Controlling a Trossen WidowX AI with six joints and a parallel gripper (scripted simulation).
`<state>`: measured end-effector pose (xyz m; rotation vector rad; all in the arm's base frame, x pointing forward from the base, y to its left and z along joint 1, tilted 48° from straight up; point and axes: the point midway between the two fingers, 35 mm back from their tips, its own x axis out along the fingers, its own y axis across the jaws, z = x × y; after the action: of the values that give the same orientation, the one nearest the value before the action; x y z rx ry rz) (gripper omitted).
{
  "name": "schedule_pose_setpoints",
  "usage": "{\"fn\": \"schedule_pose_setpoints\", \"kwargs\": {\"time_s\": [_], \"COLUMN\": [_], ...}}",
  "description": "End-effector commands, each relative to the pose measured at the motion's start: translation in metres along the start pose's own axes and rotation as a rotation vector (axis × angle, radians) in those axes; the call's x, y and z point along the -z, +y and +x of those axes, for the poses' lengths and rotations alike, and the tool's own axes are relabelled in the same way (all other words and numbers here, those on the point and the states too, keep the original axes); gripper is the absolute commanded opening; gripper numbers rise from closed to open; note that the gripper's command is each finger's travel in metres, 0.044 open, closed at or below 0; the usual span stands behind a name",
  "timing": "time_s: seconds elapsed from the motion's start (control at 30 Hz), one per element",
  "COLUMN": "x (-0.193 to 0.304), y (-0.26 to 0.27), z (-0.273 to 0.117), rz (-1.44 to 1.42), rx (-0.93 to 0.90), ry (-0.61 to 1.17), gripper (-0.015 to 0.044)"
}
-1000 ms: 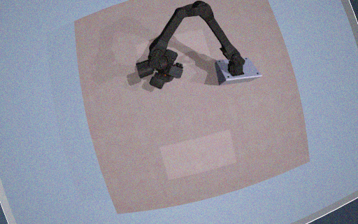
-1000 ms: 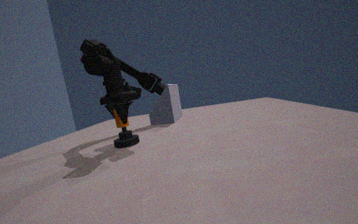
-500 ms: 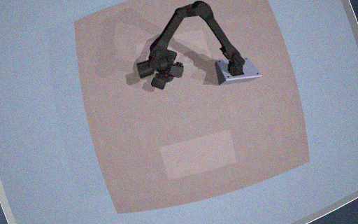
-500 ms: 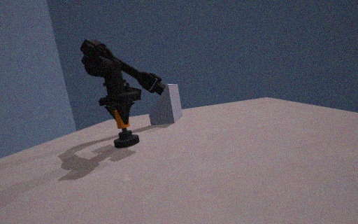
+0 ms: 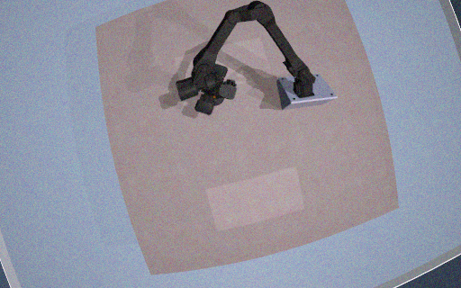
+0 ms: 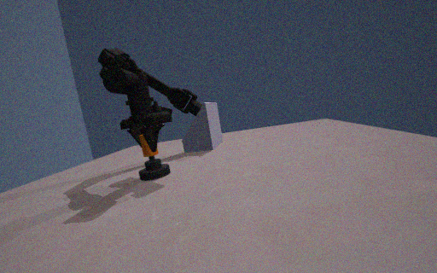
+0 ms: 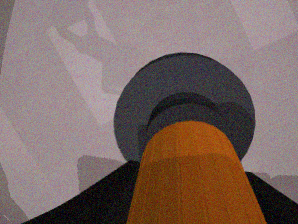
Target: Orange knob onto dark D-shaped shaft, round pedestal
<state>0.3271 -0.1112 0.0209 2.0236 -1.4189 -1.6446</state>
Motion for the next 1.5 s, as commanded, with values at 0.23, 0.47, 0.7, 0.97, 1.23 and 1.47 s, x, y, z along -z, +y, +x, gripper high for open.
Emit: {"fn": "schedule_pose_setpoints", "kwargs": {"time_s": [0.23, 0.47, 0.7, 0.97, 1.23, 1.47], "x": [0.0007, 0.0007, 0.0007, 0.0020, 0.0023, 0.0010], "y": [0.0002, 0.0002, 0.0002, -0.0004, -0.0013, -0.0005], "z": [0.0003, 0.0003, 0.0003, -0.0058, -0.0031, -0.0013], "rz": [-0.003, -0.003, -0.003, 0.010, -0.042, -0.042], "rx": [-0.001, -0.001, -0.001, -0.001, -0.001, -0.001], "ry": [0.003, 0.003, 0.003, 0.003, 0.003, 0.003], "gripper": [0.0000, 0.0000, 0.0000, 0.0000, 0.0000, 0.0000]}}
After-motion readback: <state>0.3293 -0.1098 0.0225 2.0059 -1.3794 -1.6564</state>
